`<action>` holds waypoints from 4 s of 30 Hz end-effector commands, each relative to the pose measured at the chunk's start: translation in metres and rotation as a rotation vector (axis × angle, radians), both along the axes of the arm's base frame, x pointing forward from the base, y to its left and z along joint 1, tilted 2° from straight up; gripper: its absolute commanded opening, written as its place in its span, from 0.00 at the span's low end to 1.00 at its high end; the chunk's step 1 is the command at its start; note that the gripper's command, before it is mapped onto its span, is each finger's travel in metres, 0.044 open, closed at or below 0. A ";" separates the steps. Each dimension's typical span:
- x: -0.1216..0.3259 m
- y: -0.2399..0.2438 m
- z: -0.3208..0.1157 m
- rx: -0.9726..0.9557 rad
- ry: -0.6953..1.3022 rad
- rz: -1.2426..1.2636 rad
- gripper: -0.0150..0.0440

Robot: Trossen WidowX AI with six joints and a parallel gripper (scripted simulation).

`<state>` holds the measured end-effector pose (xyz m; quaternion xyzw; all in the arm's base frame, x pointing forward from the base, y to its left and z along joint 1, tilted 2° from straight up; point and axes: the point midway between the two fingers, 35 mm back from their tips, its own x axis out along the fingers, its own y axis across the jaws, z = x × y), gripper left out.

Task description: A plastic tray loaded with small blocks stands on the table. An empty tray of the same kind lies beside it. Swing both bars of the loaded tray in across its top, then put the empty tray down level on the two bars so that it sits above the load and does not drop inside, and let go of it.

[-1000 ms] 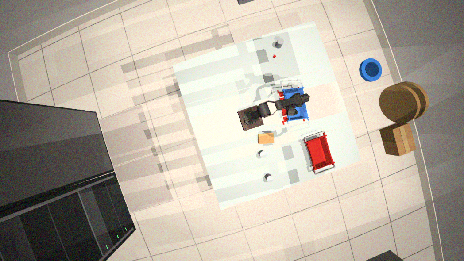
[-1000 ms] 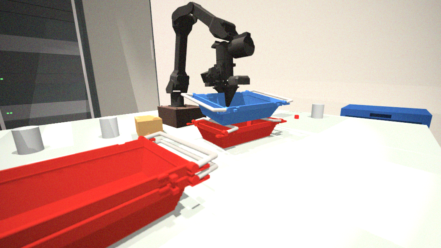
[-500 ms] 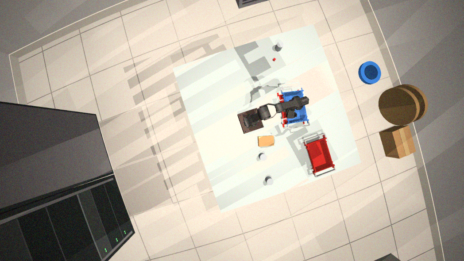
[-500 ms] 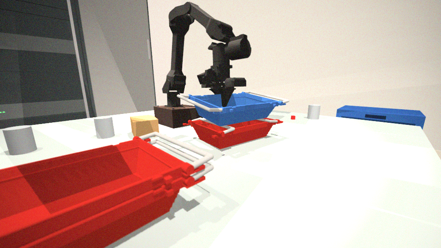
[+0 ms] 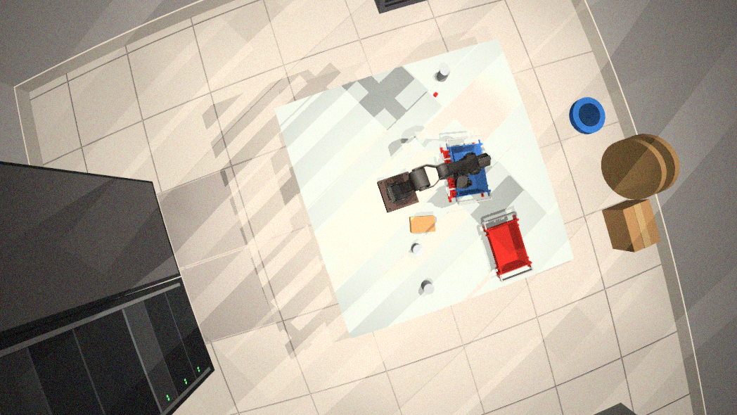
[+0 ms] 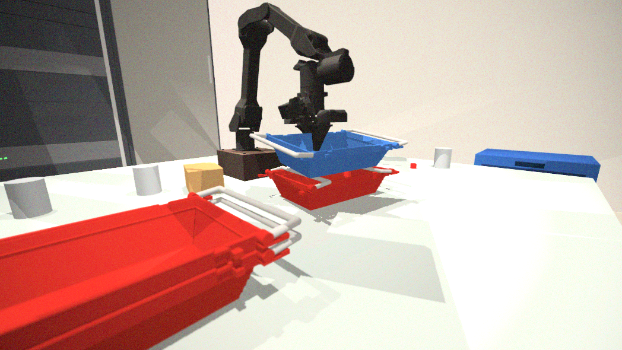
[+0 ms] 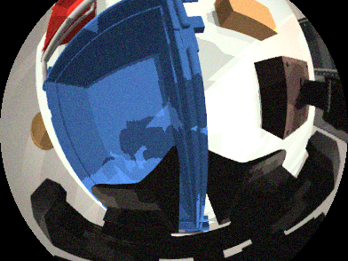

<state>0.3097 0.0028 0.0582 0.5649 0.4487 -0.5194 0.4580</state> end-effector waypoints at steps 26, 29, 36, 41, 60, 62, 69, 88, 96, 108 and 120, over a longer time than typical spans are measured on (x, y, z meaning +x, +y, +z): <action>-0.006 0.001 -0.006 0.008 0.028 -0.002 0.25; 0.000 0.000 -0.001 0.000 0.001 0.000 0.25; -0.006 0.002 -0.013 0.007 0.025 -0.002 0.25; -0.007 0.002 -0.014 0.008 0.028 -0.002 0.25; -0.007 0.002 -0.014 0.008 0.028 -0.002 0.25; -0.007 0.002 -0.014 0.008 0.028 -0.002 0.25; -0.007 0.002 -0.014 0.008 0.028 -0.002 0.25; -0.007 0.002 -0.014 0.008 0.028 -0.002 0.25; -0.007 0.002 -0.014 0.008 0.028 -0.002 0.25; -0.007 0.002 -0.014 0.008 0.028 -0.002 0.33; -0.007 0.002 -0.014 0.008 0.028 -0.002 0.63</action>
